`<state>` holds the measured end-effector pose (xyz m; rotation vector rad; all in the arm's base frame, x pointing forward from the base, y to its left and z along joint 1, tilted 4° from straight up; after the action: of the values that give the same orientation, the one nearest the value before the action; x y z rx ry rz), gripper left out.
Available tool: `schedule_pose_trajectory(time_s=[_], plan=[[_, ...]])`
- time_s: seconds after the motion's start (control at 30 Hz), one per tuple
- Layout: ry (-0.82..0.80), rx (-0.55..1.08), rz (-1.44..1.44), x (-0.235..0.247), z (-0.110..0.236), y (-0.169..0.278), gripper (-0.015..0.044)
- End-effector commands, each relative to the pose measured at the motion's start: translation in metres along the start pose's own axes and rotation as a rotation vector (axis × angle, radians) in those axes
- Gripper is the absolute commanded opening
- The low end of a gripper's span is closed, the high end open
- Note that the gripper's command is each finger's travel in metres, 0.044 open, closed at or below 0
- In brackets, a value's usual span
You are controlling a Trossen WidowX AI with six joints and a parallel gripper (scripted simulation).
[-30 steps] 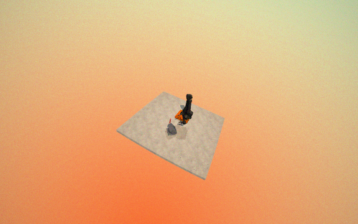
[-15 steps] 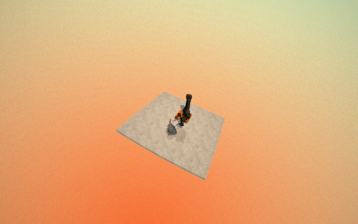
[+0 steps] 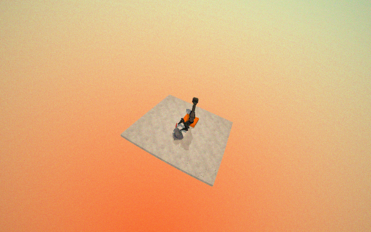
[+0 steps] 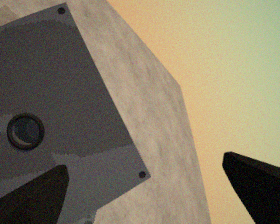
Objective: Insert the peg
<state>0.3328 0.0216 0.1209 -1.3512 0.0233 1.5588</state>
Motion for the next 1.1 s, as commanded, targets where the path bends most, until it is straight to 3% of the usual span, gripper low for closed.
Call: schedule_pose_trajectory(time_s=[0.0, 1.07], plan=[[-0.043, 0.040, 0.054, -0.003, -0.010, 0.001, 0.0440], [-0.525, 0.417, 0.296, -0.053, -0.050, 0.042, 0.0440]])
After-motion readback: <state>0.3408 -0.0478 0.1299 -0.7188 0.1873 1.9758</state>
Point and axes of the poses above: the point midway between the two fingers, 35 mm back from their tips, its own z axis back along the fingers, its own x axis across the jaws, y = z × x, the point moved 4 cm from there along z, back along the fingers, and after that the axes turned 13 degrees about -z, right-handed, at the moved point
